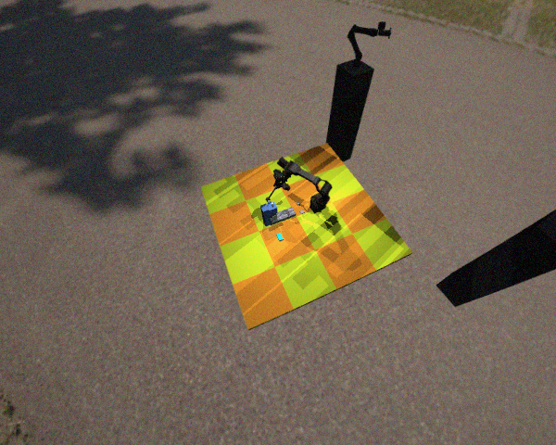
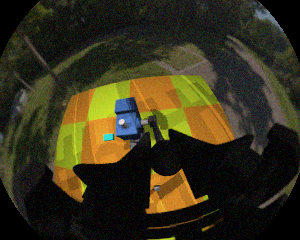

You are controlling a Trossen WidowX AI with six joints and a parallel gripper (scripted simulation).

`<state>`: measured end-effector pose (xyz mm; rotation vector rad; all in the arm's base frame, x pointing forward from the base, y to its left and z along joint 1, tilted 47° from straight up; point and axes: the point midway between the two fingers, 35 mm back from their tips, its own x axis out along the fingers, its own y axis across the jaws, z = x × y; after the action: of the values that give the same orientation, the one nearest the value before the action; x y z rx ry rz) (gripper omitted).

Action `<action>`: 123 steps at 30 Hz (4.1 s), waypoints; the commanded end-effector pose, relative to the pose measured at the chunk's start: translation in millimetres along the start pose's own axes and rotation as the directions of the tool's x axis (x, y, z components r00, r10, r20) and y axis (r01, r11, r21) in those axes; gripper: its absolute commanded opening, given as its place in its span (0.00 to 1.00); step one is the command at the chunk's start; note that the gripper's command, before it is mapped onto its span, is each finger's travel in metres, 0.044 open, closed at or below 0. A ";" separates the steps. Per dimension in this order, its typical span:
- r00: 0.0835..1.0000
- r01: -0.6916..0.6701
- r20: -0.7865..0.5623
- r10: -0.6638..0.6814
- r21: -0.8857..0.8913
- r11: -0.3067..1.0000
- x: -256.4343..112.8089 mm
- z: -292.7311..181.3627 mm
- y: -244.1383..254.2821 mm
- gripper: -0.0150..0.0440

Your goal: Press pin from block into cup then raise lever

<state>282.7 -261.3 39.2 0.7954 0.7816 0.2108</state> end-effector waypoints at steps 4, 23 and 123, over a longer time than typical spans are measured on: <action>1.000 -0.005 0.007 0.005 -0.002 1.000 3.1 12.6 -0.2 0.25; 1.000 -0.005 0.008 0.005 -0.003 1.000 13.7 39.8 0.3 0.25; 1.000 -0.015 0.013 0.015 0.049 0.999 -107.1 52.4 -3.0 1.00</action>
<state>243.9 -341.4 119.7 0.8524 0.7644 0.1969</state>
